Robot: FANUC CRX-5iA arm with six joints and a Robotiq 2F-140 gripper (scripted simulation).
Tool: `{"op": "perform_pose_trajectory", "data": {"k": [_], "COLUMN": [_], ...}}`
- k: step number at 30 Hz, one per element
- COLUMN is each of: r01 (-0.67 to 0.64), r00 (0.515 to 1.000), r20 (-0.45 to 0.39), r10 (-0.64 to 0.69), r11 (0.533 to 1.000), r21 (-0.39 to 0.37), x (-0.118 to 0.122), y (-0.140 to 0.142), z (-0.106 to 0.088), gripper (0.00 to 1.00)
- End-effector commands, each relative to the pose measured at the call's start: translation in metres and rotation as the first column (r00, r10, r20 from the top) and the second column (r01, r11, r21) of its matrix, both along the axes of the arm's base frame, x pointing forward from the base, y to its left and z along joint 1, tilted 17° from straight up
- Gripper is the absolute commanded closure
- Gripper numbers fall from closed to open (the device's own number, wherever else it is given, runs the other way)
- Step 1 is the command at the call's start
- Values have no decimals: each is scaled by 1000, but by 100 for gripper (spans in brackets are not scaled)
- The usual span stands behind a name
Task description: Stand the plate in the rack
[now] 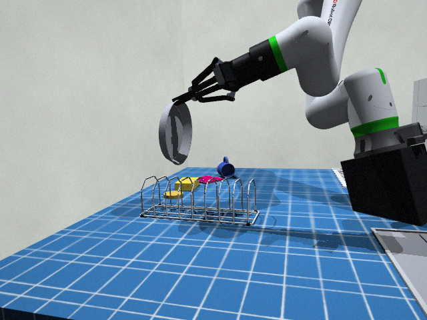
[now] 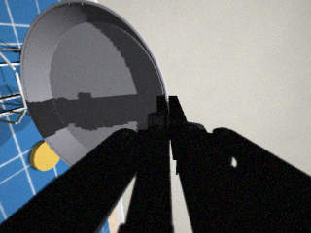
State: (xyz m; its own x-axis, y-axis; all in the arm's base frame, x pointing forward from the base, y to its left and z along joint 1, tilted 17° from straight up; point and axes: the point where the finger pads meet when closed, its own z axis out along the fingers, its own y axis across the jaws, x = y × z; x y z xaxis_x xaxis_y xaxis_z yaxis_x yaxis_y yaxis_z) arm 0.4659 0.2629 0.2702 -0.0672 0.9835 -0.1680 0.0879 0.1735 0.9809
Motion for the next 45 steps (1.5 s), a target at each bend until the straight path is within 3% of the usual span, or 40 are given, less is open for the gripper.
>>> {"op": "perform_pose_trajectory", "data": {"k": [1, 32, 45], "r01": [0, 1, 6], "r00": [1000, 1000, 999], "r20": [1, -4, -32], "r10": [0, -1, -6], "r11": [1000, 1000, 1000], "r21": [1, 0, -1], "x": [0, 1, 6], "y": [0, 0, -3], "z": [1, -2, -19], "gripper": [90, 90, 90]}}
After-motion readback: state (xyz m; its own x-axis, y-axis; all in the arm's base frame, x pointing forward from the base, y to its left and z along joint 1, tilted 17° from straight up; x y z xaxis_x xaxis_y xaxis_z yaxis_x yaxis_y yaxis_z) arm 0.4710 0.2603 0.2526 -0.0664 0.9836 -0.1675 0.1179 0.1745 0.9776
